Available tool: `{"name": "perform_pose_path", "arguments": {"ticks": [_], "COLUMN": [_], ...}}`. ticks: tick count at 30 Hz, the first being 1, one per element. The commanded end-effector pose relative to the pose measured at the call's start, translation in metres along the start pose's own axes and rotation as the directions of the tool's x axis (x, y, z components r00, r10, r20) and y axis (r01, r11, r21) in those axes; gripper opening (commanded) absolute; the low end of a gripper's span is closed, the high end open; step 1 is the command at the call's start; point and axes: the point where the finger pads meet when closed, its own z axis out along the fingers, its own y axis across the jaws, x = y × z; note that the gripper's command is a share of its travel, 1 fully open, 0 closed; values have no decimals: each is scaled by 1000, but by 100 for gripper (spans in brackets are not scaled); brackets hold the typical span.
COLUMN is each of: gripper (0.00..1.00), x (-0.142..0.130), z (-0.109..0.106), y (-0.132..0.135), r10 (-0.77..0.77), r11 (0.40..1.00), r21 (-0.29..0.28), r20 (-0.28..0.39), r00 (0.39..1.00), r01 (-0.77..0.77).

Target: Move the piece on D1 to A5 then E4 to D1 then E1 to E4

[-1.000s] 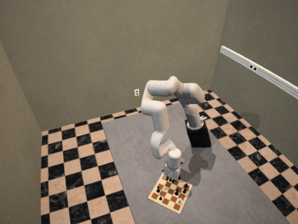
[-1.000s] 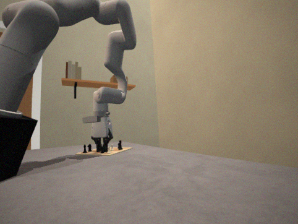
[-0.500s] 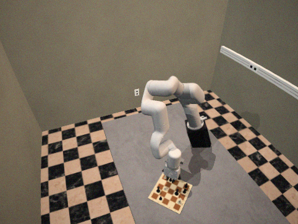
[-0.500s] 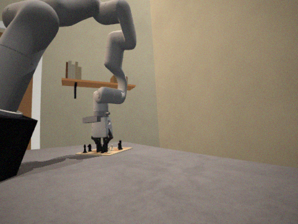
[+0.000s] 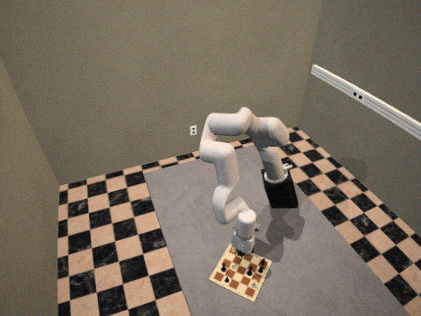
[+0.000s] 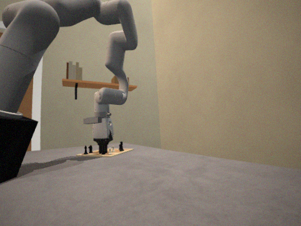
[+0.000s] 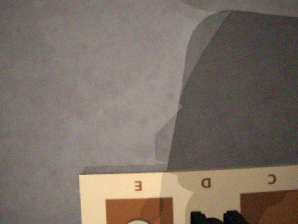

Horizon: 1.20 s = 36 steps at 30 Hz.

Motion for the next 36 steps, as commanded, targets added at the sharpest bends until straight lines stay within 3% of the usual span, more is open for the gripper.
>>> {"name": "perform_pose_path", "arguments": {"ticks": [1, 28, 36], "gripper": [0, 0, 0], "x": [-1, -1, -1], "z": [0, -1, -24], "y": [0, 0, 0], "r10": [0, 0, 0], "r11": [1000, 1000, 1000], "r21": [0, 0, 0], "r20": [2, 2, 2], "r00": [1000, 1000, 1000], "r01": [0, 0, 0]}}
